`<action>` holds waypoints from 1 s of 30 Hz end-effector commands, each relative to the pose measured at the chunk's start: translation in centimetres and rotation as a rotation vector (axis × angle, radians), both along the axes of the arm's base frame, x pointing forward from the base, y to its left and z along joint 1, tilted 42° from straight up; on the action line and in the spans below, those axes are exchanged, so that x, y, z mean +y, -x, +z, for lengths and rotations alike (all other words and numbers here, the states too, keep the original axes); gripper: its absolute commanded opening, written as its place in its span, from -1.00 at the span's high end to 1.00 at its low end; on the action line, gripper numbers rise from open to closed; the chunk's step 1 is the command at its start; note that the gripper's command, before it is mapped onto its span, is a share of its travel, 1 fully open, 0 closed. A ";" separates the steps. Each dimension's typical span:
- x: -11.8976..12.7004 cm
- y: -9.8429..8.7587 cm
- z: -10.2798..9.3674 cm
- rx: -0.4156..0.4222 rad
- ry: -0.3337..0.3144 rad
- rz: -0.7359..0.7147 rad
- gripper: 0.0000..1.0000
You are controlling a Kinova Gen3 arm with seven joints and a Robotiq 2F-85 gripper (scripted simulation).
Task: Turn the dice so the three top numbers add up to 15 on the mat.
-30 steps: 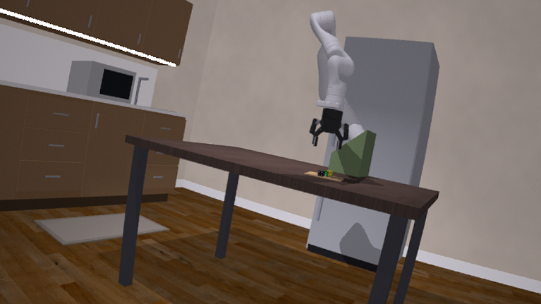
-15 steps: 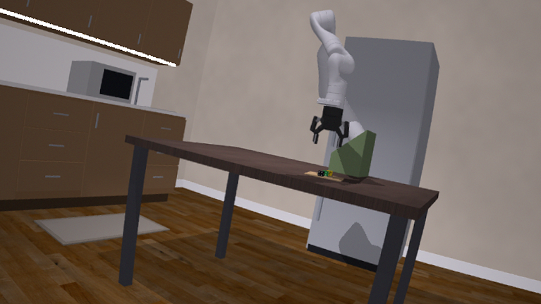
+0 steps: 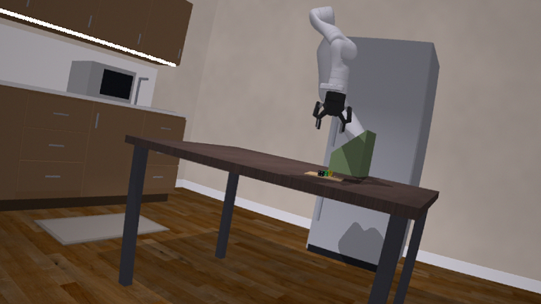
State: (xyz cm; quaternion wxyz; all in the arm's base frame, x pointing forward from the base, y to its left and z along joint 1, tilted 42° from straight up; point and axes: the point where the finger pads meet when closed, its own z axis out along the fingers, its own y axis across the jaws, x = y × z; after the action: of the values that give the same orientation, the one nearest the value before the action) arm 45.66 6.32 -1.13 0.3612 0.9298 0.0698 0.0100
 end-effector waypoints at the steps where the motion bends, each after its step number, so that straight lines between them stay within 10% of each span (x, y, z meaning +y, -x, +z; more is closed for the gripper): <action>1: 1.2 -0.3 1.0 -0.012 -0.011 0.009 -1.00; 30: 1.5 -0.3 1.3 -0.012 -0.011 0.009 -1.00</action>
State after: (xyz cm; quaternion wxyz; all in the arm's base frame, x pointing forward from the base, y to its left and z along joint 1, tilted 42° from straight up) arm 45.91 7.71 0.14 0.3568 0.9313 0.0715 0.0169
